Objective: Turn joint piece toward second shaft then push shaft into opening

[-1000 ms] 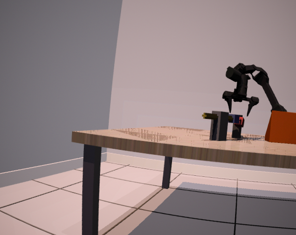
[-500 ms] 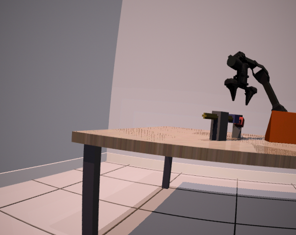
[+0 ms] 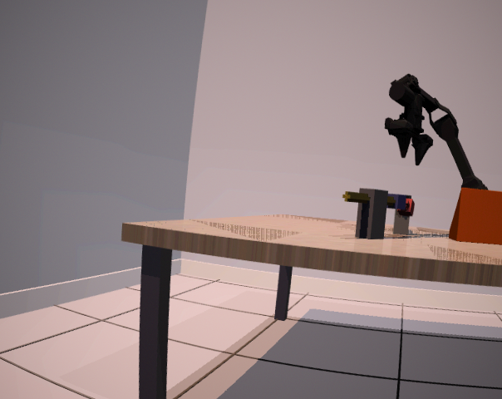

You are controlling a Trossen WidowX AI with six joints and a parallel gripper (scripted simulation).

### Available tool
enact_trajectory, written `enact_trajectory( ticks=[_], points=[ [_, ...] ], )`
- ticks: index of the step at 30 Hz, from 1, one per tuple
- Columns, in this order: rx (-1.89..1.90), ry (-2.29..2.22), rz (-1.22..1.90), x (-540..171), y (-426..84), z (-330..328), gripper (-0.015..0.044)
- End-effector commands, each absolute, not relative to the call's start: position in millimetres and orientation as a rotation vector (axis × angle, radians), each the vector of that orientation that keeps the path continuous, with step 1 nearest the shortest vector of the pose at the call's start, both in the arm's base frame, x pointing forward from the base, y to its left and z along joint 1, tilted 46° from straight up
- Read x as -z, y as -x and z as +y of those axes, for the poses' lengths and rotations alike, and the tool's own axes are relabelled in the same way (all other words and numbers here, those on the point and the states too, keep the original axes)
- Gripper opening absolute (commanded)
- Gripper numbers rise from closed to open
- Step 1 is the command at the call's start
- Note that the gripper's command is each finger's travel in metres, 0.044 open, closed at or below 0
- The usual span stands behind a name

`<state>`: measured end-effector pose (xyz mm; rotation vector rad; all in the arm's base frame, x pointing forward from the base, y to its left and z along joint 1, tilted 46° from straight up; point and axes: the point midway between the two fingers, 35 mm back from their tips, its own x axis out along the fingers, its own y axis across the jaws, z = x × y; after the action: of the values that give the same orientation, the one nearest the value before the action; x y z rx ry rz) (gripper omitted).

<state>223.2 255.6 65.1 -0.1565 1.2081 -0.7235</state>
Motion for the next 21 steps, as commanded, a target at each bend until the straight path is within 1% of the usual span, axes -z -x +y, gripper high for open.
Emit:
enact_trajectory(
  ticks=[1, 16, 21],
  points=[
    [0.719, 0.187, 1.221, -63, -222, 256, 0.044],
    [0.519, 0.65, 1.351, -61, -221, 196, 0.044],
    [0.51, 0.671, 1.357, -61, -220, 193, 0.044]
  ],
)
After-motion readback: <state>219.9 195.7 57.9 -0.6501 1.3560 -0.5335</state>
